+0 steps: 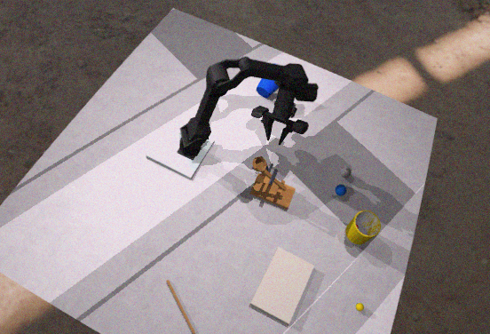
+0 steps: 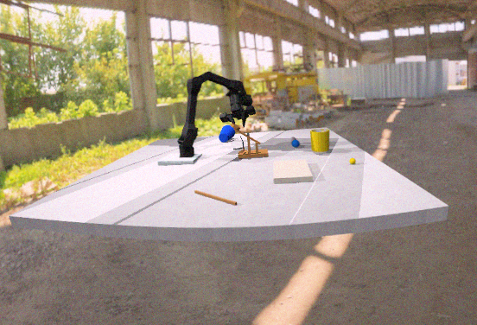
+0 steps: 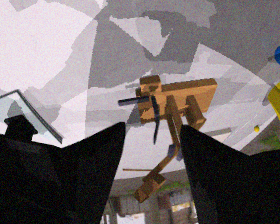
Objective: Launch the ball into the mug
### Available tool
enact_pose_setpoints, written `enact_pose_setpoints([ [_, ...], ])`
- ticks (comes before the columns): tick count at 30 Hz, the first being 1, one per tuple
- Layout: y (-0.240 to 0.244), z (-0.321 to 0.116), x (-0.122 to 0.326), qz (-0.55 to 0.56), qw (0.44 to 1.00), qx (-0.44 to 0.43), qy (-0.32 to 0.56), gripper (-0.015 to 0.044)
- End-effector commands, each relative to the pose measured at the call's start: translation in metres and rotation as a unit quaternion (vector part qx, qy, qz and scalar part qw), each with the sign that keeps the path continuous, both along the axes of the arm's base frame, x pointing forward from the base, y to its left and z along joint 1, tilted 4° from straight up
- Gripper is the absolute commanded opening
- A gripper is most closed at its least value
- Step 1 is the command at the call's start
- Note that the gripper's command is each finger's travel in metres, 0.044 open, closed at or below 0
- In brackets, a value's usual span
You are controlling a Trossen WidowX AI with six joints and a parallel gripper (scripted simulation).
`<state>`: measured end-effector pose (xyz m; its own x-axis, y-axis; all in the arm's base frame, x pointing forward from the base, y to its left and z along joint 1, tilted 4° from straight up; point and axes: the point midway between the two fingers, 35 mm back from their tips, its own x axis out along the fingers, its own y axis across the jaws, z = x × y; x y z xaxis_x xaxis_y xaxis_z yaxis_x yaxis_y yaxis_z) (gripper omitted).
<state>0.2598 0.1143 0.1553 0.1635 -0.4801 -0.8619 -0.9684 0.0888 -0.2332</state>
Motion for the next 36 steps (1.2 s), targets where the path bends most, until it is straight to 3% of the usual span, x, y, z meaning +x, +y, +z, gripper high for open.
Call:
enact_pose_setpoints([
  [1, 0.003, 0.005, 0.019, -0.047, 0.998, 0.039, -0.03, 0.0289],
  [7, 0.003, 0.012, 0.05, -0.119, 0.985, 0.096, -0.074, 0.044],
  [20, -0.011, 0.037, 0.122, -0.263, 0.925, 0.215, -0.172, 0.044],
  [36, -0.056, 0.082, 0.199, -0.397, 0.805, 0.34, -0.282, 0.044],
])
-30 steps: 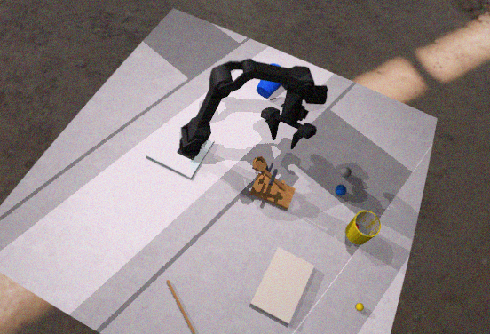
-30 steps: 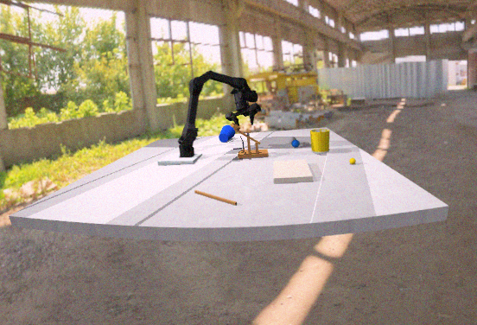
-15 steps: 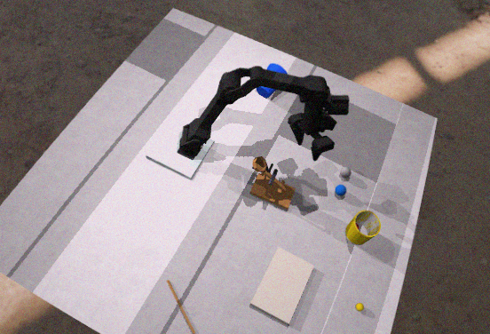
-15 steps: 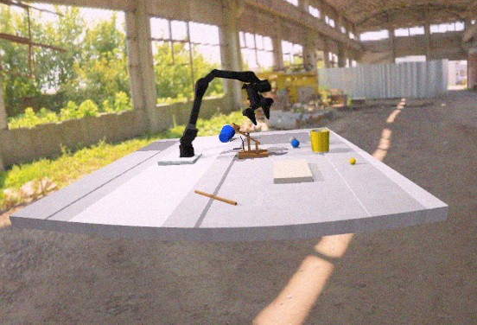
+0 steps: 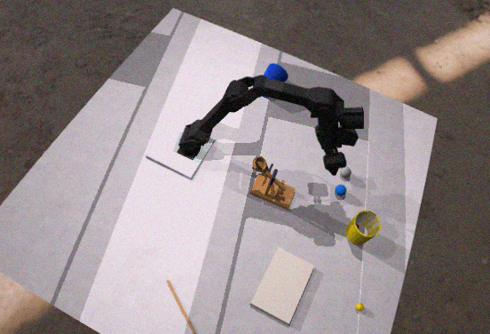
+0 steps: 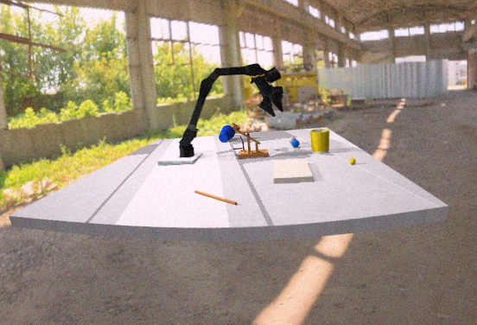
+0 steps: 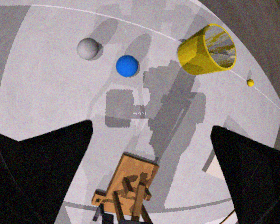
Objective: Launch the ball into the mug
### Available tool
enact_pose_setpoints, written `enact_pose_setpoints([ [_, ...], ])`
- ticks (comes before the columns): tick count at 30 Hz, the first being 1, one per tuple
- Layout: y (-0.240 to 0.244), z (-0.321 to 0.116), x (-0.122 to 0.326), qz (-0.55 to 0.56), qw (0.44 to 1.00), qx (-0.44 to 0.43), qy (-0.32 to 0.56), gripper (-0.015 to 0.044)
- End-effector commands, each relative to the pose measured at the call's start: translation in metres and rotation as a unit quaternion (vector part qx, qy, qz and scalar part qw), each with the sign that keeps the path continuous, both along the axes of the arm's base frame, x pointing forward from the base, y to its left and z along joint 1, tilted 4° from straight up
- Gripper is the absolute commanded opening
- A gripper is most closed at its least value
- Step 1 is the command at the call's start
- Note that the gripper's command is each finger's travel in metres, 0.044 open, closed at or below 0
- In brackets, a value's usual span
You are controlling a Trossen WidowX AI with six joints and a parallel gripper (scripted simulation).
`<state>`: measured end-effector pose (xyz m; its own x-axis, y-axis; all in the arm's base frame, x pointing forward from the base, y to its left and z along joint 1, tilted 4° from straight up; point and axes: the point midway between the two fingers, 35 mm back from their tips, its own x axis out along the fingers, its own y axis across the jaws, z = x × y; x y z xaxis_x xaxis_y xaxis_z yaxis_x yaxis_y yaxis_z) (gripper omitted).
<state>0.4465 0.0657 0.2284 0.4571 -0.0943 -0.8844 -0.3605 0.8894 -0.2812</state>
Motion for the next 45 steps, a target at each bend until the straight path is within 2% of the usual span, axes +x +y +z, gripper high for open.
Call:
enact_pose_setpoints([
  [1, -0.011, 0.012, 0.016, -0.034, 0.998, 0.033, -0.032, 0.044],
  [19, -0.113, 0.081, 0.092, -0.182, 0.947, 0.17, -0.203, 0.044],
  [45, -0.114, 0.08, 0.092, -0.182, 0.948, 0.167, -0.201, 0.044],
])
